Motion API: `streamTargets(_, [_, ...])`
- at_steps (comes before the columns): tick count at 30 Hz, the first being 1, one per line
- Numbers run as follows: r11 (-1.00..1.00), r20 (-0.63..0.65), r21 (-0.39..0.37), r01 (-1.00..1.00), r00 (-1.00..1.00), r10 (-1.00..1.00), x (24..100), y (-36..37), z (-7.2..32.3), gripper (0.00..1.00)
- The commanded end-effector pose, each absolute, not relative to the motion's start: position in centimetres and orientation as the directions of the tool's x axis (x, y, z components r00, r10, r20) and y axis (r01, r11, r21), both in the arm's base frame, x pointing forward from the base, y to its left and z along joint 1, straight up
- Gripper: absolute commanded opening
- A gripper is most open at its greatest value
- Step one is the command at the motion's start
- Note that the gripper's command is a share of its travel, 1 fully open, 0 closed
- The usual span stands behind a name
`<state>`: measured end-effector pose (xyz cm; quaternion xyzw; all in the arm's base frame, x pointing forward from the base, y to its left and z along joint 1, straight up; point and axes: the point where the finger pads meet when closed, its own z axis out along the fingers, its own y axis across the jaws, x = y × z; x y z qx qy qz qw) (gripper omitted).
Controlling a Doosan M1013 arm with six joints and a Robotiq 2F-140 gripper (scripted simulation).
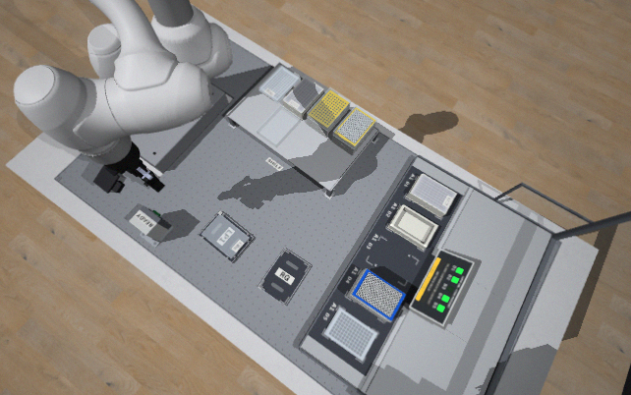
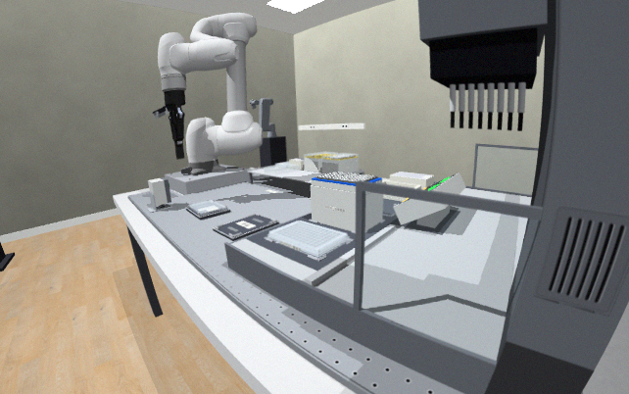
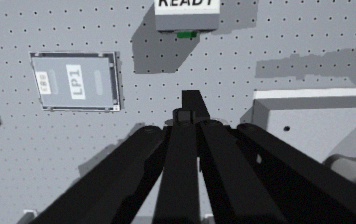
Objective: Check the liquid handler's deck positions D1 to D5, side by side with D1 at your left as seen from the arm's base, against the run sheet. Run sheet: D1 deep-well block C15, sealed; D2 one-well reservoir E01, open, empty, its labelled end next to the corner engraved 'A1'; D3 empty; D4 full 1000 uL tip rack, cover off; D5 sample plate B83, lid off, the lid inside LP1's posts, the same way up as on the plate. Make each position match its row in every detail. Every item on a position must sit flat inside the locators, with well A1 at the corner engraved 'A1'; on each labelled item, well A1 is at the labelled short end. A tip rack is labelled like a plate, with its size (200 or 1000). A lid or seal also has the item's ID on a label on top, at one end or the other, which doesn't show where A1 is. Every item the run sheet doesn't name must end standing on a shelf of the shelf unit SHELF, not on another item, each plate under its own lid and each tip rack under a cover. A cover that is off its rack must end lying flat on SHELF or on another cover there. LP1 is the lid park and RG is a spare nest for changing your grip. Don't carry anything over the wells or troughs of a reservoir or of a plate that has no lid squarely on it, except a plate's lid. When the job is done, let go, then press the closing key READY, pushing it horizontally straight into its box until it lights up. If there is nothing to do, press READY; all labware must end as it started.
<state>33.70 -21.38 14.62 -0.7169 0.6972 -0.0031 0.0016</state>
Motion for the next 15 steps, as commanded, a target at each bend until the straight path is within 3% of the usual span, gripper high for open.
streamTargets(1, [-0.028, 0.002, -0.008, -1.000, 0.028, -1.000, 33.7, -21.4, 14.1, 0.10])
streamTargets(15, [-0.028, 0.002, -0.008, -1.000, 0.028, -1.000, 33.8, -21.4, 12.1, 0.10])
